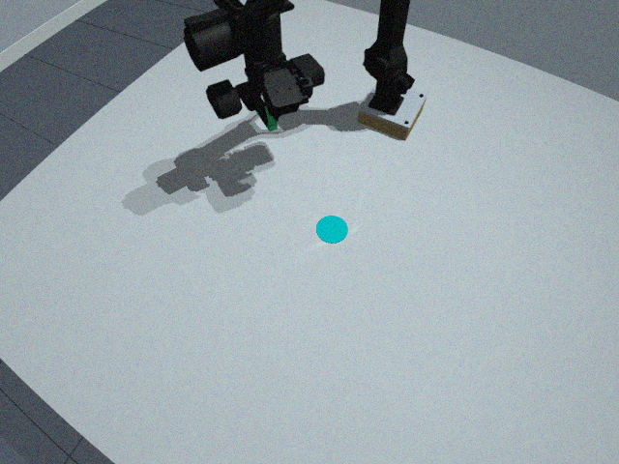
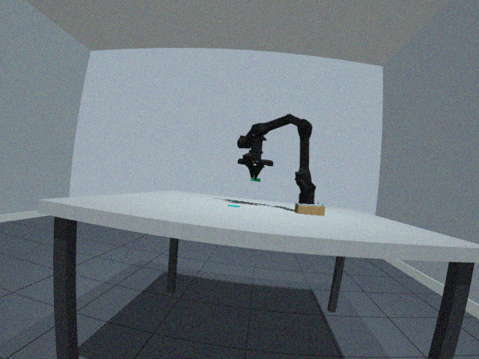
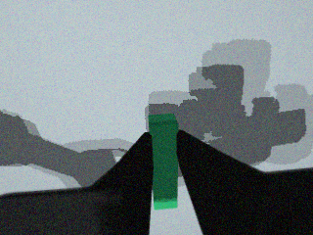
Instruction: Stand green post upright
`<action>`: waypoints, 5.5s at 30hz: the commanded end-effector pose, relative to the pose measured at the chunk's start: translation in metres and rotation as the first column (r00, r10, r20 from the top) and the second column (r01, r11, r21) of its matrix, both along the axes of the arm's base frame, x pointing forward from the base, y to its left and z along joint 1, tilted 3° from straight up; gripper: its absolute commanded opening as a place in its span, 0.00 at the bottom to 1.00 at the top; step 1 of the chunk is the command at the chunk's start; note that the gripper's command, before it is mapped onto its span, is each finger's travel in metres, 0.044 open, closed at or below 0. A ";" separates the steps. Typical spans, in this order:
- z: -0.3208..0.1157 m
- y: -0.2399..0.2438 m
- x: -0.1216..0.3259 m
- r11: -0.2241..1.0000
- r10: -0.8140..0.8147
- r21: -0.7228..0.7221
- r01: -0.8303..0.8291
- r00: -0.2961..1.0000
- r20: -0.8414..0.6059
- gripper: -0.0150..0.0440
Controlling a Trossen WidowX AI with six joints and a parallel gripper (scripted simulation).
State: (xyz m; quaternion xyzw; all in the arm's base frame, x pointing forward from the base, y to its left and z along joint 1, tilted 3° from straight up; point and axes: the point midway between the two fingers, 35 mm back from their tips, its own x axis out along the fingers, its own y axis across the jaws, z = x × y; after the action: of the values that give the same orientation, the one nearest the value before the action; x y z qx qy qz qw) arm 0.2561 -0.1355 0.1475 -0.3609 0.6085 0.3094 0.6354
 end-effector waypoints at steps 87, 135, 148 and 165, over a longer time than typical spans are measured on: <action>0.012 0.169 0.076 0.972 -0.227 0.073 0.224 0.974 0.028 0.29; -0.017 0.168 0.117 0.874 -0.384 0.384 0.298 0.907 0.172 0.29; -0.021 0.166 0.126 0.838 -0.420 0.461 0.292 0.885 0.203 0.29; -0.025 0.163 0.135 0.788 -0.460 0.554 0.268 0.854 0.241 0.29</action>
State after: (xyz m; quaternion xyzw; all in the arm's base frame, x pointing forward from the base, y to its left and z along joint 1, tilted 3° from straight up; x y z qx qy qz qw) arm 0.3908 0.0282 0.1240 -0.1176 0.4452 0.2532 0.8508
